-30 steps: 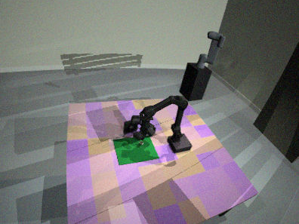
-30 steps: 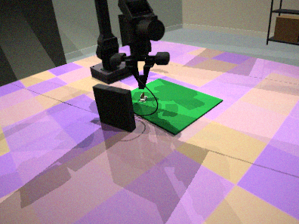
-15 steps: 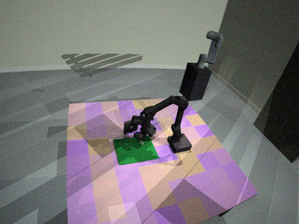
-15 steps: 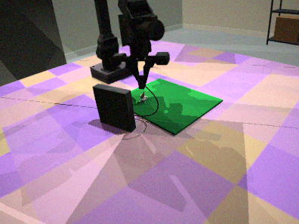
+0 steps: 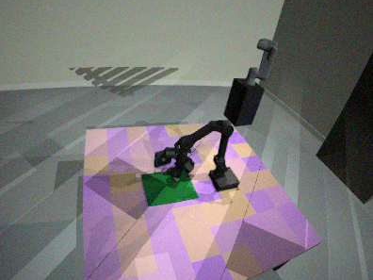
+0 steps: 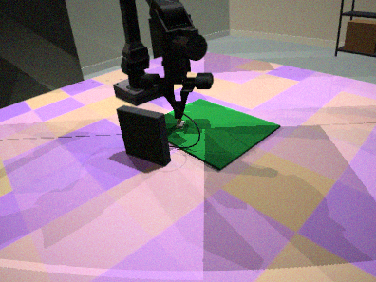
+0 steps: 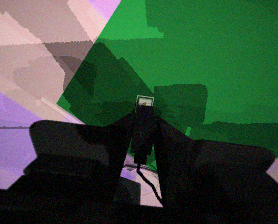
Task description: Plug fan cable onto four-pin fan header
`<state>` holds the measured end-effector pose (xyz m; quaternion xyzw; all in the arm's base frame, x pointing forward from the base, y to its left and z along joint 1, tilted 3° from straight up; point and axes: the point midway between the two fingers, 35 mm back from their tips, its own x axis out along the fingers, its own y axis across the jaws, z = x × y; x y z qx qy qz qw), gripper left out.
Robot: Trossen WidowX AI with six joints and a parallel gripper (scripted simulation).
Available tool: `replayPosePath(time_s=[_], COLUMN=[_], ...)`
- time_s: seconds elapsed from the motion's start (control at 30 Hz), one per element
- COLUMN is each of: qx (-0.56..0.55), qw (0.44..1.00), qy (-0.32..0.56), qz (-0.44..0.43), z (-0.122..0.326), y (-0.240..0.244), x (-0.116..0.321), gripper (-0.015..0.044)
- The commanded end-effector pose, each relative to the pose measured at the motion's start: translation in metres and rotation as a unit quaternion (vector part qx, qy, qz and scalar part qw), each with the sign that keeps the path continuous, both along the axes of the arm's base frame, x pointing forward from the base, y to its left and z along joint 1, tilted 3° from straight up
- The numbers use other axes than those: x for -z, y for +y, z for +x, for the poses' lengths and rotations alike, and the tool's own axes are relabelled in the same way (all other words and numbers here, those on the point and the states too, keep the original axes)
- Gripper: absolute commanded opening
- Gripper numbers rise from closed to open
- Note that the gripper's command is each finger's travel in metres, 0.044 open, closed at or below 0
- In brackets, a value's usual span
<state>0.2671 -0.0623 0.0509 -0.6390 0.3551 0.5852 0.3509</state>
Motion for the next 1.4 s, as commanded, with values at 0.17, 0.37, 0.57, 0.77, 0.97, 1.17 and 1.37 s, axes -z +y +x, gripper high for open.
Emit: replayPosePath(time_s=[0.17, 0.37, 0.57, 0.77, 0.97, 1.17, 1.37], qx=[-0.001, -0.001, -0.002, -0.003, -0.003, -0.003, -0.002], qw=[1.0, 1.0, 1.0, 1.0, 1.0, 1.0, 1.0], qy=[-0.001, -0.001, -0.001, -0.001, -0.001, -0.001, -0.001], qz=[-0.002, -0.002, -0.002, -0.002, -0.002, -0.002, -0.002], z=[0.0029, 0.0029, 0.0026, 0.0019, 0.0014, 0.0013, 0.0015], y=[-0.0011, -0.0012, -0.0011, -0.001, -0.0009, -0.0009, -0.0011], x=[0.0001, 0.0006, 0.002, 0.0032, 0.0045, 0.0058, 0.007], gripper=[0.0, 0.0, 0.0, 0.0, 0.0, 0.0, 0.0])
